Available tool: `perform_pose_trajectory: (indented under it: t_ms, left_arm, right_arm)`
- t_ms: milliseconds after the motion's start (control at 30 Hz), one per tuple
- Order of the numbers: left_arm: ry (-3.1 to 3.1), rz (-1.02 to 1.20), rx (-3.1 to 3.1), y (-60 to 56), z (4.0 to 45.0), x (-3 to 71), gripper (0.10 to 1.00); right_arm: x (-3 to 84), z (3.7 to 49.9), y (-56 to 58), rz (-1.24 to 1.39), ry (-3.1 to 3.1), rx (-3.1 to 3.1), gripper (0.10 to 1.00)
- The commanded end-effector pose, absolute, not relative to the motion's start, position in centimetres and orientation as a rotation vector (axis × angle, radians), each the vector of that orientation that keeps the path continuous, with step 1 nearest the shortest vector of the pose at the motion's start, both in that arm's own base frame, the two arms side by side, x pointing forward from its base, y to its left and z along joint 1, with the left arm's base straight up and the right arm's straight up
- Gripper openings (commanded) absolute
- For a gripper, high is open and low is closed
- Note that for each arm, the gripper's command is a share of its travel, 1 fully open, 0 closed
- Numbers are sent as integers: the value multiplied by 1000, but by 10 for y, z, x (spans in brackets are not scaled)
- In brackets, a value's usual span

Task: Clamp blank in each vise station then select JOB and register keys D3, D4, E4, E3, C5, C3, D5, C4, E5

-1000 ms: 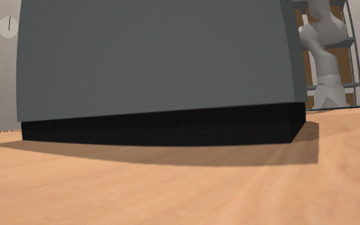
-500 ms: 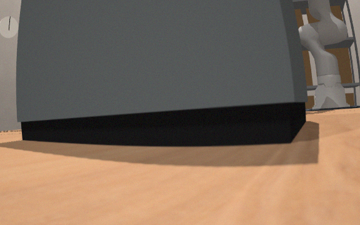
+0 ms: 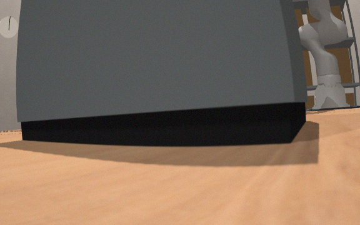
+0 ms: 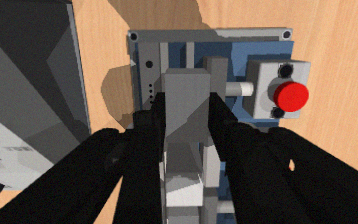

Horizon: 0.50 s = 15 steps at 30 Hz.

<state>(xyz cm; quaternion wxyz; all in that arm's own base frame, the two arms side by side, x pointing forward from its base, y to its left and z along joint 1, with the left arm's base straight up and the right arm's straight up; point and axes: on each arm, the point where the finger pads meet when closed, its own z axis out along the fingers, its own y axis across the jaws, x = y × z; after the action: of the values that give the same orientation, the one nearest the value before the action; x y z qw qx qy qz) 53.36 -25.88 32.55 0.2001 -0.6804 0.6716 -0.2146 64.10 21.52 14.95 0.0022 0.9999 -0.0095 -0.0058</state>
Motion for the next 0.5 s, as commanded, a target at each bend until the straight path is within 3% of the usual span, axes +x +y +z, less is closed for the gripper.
perform_pose_trajectory:
  t_ms: [0,467]
  left_arm:
    - [1877,-600,-1902,-259,326,534,1000]
    - [1877,-600,-1902,-259,326,534,1000]
  right_arm:
    - [644,152,218,0,-34,3141,99]
    - [647,149,219,0,-19,3142,99]
